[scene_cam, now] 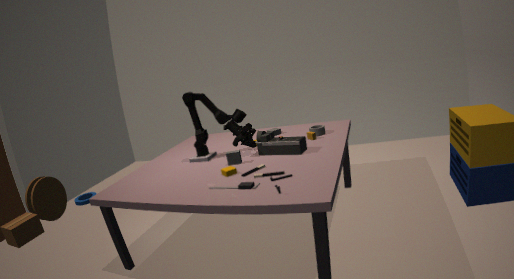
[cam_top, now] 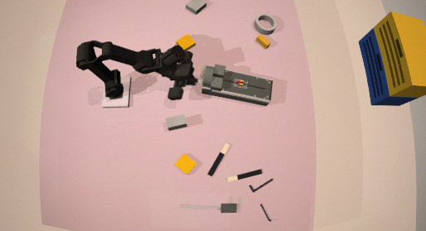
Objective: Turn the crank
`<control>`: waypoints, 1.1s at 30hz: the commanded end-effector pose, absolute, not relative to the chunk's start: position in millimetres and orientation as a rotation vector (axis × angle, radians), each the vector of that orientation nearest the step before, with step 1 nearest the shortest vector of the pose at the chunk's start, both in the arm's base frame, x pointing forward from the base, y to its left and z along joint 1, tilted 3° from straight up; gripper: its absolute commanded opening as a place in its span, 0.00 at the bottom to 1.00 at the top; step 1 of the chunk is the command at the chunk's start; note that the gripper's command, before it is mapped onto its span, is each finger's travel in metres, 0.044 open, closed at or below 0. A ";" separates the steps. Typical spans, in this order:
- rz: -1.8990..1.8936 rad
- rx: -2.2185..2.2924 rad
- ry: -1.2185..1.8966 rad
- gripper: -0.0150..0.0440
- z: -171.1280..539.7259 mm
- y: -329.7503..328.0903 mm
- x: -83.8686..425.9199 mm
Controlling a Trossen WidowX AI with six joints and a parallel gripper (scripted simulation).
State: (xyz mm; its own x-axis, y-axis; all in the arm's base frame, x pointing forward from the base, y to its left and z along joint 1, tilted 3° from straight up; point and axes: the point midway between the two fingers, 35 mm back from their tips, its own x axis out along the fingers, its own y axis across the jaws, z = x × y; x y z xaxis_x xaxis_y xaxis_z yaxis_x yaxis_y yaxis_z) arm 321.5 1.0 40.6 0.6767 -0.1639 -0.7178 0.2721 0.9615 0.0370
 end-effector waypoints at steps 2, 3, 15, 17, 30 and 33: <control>-0.237 0.148 0.799 0.25 33.9 9.3 323.7; -0.237 0.148 0.799 0.25 33.5 10.4 324.0; -0.237 0.149 0.799 0.25 31.9 20.2 326.5; -0.237 0.149 0.799 0.25 32.0 21.5 326.9; -0.236 0.149 0.798 0.25 33.4 27.8 328.7; -0.236 0.149 0.798 0.25 33.8 29.0 329.0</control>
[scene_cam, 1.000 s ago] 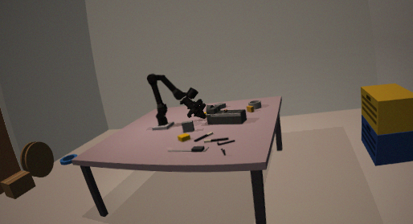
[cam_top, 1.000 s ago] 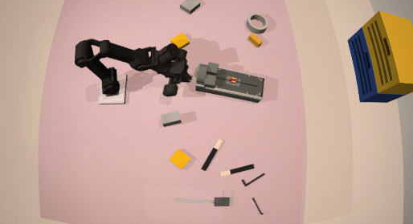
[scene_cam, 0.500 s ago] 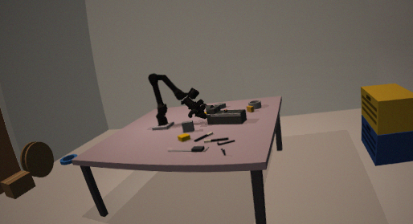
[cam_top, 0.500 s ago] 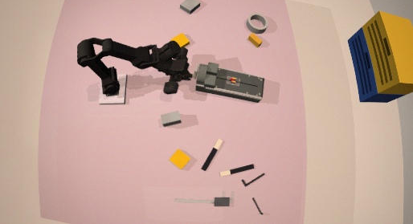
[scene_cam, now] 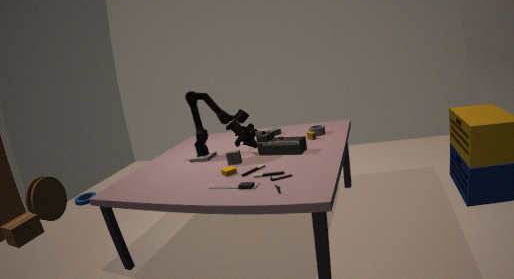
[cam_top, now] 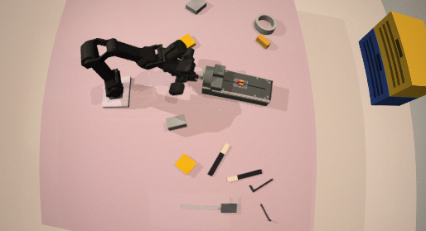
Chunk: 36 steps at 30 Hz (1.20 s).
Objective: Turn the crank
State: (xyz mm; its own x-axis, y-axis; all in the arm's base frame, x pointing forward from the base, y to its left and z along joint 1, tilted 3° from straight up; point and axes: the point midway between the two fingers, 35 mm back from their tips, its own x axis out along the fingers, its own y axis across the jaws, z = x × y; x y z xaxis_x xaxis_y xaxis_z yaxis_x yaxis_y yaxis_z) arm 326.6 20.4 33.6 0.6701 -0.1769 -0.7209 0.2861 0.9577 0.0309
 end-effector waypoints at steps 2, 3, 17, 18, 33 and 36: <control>-0.236 0.150 0.798 0.25 34.0 29.7 329.2; -0.236 0.150 0.798 0.25 34.2 30.0 329.3; -0.236 0.150 0.798 0.25 36.1 33.6 330.3; -0.236 0.150 0.798 0.25 36.2 33.8 330.4; -0.236 0.150 0.798 0.25 38.7 36.9 331.3; -0.236 0.150 0.798 0.25 39.2 37.5 331.5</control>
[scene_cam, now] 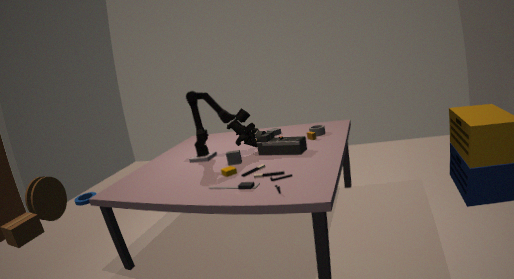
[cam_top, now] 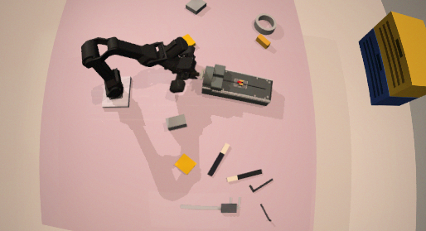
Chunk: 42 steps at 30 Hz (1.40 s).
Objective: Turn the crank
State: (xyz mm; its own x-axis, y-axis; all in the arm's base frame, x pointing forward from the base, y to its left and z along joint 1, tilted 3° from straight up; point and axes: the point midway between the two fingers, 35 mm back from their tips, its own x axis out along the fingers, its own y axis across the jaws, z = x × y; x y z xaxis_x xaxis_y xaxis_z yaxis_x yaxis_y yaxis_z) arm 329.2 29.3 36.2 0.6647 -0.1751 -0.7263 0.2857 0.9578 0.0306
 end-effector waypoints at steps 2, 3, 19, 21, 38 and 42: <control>-0.236 0.150 0.798 0.25 39.6 38.0 331.6; -0.236 0.150 0.798 0.25 39.8 38.2 331.7; -0.236 0.151 0.798 0.25 43.7 42.1 332.6; -0.236 0.151 0.798 0.25 44.2 42.6 332.7; -0.236 0.151 0.798 0.25 49.0 45.9 333.5; -0.236 0.151 0.798 0.25 50.4 46.6 333.7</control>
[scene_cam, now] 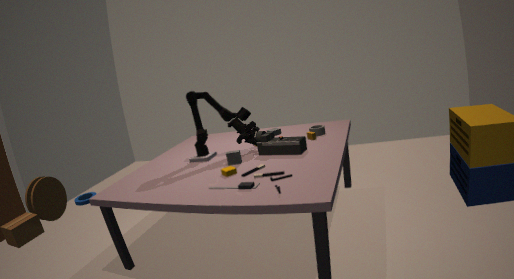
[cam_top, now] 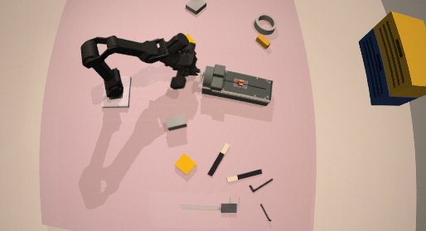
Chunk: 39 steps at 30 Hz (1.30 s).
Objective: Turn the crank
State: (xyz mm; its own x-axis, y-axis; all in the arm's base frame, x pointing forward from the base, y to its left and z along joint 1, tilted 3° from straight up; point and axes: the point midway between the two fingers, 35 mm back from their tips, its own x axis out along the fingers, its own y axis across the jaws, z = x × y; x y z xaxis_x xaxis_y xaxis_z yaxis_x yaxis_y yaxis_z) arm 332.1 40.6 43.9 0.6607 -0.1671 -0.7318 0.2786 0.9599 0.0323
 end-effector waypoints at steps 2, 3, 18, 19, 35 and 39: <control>-0.236 0.151 0.798 0.25 51.2 47.0 333.7; -0.236 0.151 0.798 0.25 51.6 47.2 333.8; -0.236 0.151 0.798 0.25 59.3 49.7 334.4; -0.236 0.151 0.798 0.25 60.0 49.8 334.4; -0.236 0.151 0.798 0.25 71.4 49.4 334.4; -0.236 0.151 0.798 0.25 74.9 48.5 334.2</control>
State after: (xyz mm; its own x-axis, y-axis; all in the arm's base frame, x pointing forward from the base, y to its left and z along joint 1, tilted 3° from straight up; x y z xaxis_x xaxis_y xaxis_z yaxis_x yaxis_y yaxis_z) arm 334.3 48.6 66.1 0.6636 -0.1555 -0.7318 0.2669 0.9630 0.0375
